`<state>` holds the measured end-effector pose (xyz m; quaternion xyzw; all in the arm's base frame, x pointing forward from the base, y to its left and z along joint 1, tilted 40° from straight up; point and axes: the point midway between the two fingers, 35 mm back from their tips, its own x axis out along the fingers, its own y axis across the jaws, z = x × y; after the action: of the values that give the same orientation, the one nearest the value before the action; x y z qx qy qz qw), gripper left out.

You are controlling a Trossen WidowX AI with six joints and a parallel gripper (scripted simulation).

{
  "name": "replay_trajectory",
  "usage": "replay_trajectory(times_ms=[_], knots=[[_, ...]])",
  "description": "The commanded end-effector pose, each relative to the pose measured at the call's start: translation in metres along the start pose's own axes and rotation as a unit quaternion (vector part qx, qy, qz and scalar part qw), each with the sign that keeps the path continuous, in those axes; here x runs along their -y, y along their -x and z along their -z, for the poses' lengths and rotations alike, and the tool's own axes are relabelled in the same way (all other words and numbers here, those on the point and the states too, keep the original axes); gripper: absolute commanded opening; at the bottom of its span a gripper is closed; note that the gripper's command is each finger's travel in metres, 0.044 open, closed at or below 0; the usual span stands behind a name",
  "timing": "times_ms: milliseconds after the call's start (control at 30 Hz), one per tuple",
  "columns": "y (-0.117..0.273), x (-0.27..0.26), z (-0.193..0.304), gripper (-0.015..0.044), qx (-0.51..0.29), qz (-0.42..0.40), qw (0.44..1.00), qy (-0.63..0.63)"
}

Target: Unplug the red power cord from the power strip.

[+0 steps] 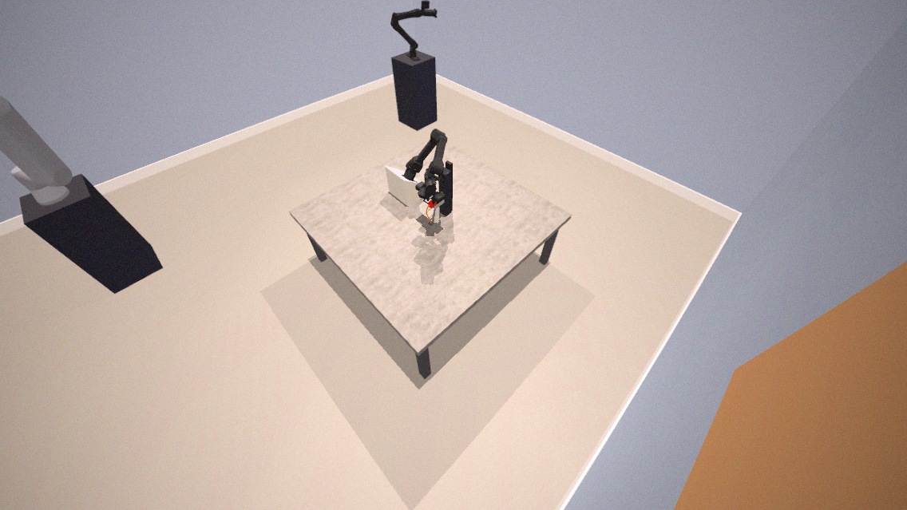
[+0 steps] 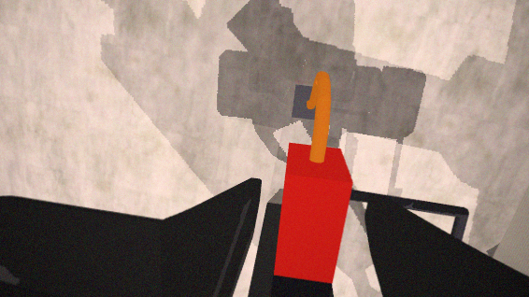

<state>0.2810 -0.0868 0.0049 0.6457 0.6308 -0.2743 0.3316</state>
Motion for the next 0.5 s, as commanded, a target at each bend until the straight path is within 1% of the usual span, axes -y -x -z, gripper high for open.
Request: replay_trajectory(times_ms=[0,100,200,333,467], knots=[[-0.002,0.001,0.001,0.0289,-0.003,0.001,1.0,-0.004],[-0.002,0.001,-0.001,0.0368,-0.003,0.001,1.0,-0.004],[0.003,-0.001,-0.021,0.044,-0.002,0.001,1.0,-0.004],[0.01,0.001,-0.057,0.044,-0.002,0.001,1.0,-0.004],[0.01,0.001,-0.059,0.044,-0.002,0.001,1.0,-0.004]])
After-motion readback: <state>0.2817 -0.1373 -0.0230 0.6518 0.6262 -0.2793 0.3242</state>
